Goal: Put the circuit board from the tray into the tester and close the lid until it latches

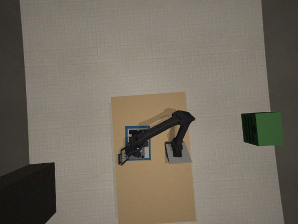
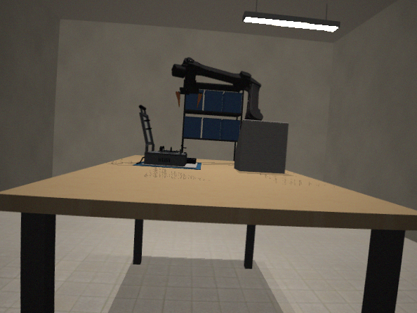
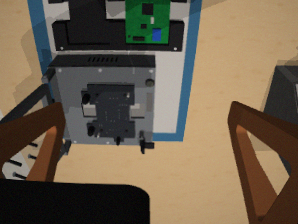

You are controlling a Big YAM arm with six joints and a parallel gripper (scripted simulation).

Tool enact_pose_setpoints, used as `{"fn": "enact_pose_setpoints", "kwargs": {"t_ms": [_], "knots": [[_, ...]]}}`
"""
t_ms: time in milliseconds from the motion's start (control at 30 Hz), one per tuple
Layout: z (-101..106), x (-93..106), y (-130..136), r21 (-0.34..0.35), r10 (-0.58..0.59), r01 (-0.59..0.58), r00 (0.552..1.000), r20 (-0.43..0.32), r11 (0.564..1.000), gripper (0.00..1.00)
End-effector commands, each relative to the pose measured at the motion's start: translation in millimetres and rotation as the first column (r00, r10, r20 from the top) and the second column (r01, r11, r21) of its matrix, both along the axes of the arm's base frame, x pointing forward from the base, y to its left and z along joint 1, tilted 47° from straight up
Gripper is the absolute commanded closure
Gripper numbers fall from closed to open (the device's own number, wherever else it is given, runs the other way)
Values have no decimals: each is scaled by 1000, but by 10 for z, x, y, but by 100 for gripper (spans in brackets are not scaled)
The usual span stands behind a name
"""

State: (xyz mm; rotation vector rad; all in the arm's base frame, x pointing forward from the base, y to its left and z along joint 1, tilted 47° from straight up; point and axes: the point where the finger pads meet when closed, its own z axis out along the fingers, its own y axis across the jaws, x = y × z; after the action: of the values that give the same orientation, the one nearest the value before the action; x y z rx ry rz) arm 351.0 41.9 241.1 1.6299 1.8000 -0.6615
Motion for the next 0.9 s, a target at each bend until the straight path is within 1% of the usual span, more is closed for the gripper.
{"fn": "enact_pose_setpoints", "kwargs": {"t_ms": [0, 167, 200, 400, 867], "knots": [[78, 69, 74, 8, -13, 13, 999, 44, 1000, 0], [-22, 38, 113, 0, 3, -3, 1000, 21, 1000, 0], [-34, 34, 117, -1, 4, -4, 1000, 19, 1000, 8], [-37, 10, 128, 1, 11, -11, 1000, 20, 1000, 8], [-4, 30, 149, 6, 14, -15, 999, 30, 1000, 8]]}}
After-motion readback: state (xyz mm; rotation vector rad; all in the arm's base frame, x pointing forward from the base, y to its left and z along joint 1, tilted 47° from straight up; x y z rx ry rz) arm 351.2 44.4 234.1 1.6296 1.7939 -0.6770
